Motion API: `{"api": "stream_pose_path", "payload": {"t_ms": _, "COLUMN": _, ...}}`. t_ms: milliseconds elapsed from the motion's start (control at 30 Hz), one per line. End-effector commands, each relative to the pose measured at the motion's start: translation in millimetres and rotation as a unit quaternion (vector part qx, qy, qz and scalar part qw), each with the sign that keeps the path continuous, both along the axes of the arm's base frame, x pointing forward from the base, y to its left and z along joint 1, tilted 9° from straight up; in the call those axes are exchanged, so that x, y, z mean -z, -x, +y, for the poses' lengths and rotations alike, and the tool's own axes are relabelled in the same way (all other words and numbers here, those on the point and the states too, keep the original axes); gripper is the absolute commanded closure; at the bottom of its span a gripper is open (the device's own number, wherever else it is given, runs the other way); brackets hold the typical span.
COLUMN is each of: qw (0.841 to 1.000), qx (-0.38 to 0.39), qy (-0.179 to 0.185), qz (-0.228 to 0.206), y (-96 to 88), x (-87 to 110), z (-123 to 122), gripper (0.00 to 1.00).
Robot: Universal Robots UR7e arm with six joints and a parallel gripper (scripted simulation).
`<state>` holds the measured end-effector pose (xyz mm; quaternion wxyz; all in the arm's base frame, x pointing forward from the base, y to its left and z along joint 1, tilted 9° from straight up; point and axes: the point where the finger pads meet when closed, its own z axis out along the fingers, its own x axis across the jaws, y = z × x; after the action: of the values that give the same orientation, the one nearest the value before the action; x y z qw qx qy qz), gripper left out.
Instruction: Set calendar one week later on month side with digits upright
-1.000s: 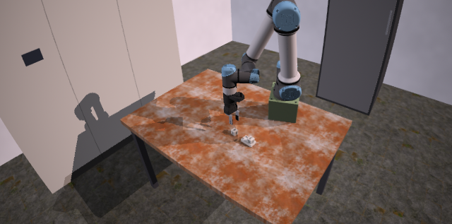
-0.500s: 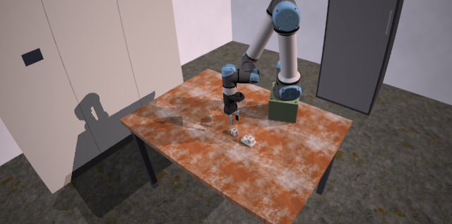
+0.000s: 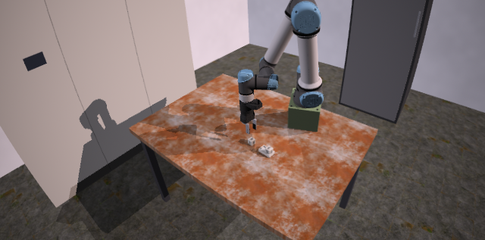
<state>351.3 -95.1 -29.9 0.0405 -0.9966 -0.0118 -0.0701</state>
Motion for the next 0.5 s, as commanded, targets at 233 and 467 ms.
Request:
{"api": "stream_pose_path", "payload": {"t_ms": 233, "qw": 1.000, "qx": 0.000, "qy": 0.000, "qz": 0.000, "y": -1.8, "x": 10.5, "z": 0.7, "gripper": 0.10}}
{"api": "stream_pose_path", "payload": {"t_ms": 467, "qw": 1.000, "qx": 0.000, "qy": 0.000, "qz": 0.000, "y": -3.4, "x": 21.3, "z": 1.5, "gripper": 0.10}}
